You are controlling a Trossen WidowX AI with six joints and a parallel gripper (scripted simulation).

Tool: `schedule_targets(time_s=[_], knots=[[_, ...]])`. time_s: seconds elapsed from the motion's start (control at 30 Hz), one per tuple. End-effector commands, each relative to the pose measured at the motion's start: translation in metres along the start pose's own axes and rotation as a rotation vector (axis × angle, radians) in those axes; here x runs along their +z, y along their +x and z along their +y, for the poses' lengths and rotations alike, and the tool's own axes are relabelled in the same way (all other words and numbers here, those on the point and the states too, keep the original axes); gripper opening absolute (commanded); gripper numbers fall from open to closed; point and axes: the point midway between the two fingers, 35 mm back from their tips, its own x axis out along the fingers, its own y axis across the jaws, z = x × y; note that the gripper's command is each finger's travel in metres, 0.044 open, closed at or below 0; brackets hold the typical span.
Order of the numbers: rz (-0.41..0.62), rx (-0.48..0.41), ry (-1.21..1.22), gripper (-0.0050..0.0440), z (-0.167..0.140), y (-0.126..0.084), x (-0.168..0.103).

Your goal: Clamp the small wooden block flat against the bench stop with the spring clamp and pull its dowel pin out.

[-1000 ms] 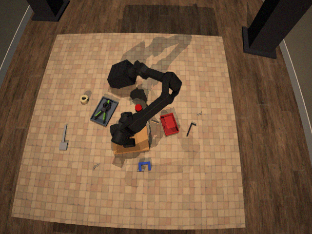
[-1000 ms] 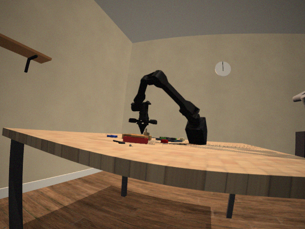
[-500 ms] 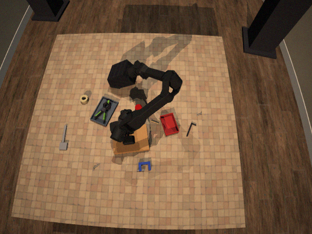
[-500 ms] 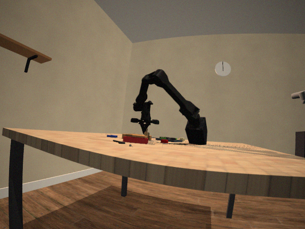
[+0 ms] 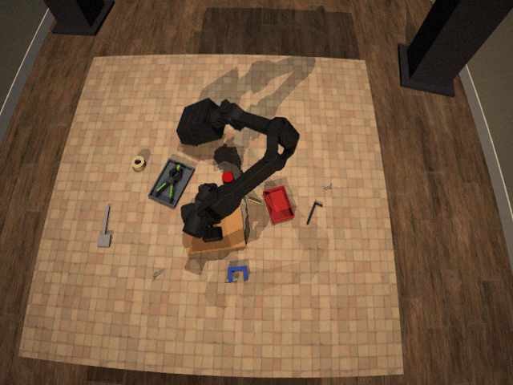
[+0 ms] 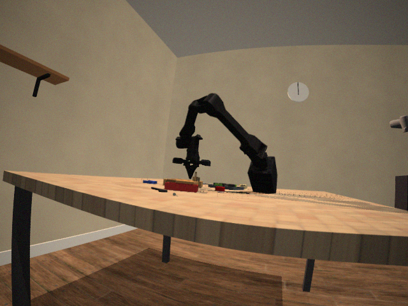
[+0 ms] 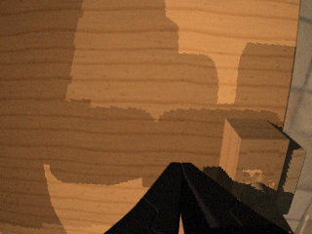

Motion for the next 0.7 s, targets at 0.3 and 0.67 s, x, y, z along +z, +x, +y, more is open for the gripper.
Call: schedule_targets(time_s=[0.3, 0.67], knots=[[-0.002, 0.000, 0.001, 0.0000, 0.001, -0.018, 0.000], [0.000, -0.002, 0.005, 0.0000, 0.001, -0.046, -0.002]])
